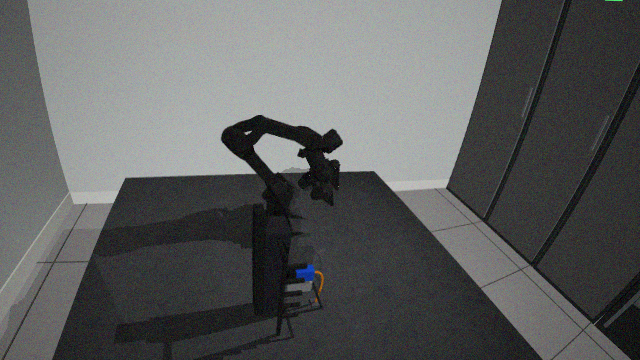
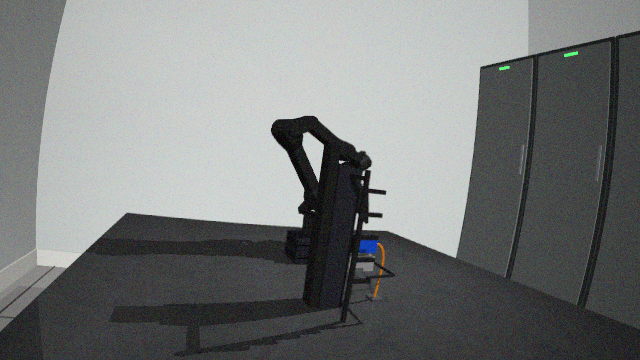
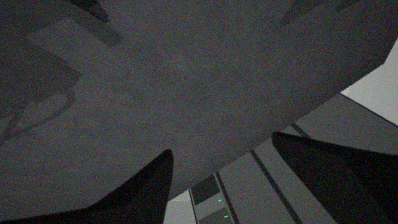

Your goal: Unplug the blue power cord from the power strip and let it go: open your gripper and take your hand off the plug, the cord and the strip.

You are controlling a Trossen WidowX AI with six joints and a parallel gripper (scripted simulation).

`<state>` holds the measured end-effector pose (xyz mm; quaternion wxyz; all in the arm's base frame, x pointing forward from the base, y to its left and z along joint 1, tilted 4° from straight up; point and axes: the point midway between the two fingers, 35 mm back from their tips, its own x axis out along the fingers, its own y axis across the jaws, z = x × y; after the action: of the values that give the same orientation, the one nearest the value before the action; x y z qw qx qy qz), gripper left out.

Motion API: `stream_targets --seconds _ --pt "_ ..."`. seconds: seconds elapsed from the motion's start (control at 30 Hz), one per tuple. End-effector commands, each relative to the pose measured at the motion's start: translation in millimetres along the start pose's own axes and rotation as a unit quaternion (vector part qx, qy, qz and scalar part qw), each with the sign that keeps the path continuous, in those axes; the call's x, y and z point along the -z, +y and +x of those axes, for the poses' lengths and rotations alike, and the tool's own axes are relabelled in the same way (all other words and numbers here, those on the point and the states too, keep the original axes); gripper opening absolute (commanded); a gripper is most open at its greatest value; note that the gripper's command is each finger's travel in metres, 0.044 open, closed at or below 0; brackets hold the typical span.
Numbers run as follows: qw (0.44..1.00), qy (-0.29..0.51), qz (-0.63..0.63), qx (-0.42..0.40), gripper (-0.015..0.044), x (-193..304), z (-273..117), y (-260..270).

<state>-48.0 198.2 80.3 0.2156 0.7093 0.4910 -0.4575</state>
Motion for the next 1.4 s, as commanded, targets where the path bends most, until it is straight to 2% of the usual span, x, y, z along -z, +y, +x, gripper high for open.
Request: stream_targets --seconds 0.0,0.27,0.47,0.67,0.97,1.2,1.27,1.37 --pt "1.000 0.000 0.005 -0.002 0.0374 1.3 0.1 0.7" --pt "0.965 -0.013 0.246 -0.095 0.0164 56.8 2.4 43.3" --pt "0.885 -0.014 0.437 -0.161 0.0160 94.6 1.1 93.7" --pt "0.761 -0.004 0.612 -0.213 0.0160 120.0 -5.6 157.1" --pt "0.525 0.024 0.810 -0.261 0.0160 125.1 -28.2 260.2" --pt "0.305 0.037 0.912 -0.273 0.0160 102.2 -56.7 342.5" --pt "0.283 0.038 0.919 -0.273 0.0160 98.6 -59.8 350.0" --pt "0.283 0.038 0.919 -0.273 0.0160 98.6 -59.8 350.0"
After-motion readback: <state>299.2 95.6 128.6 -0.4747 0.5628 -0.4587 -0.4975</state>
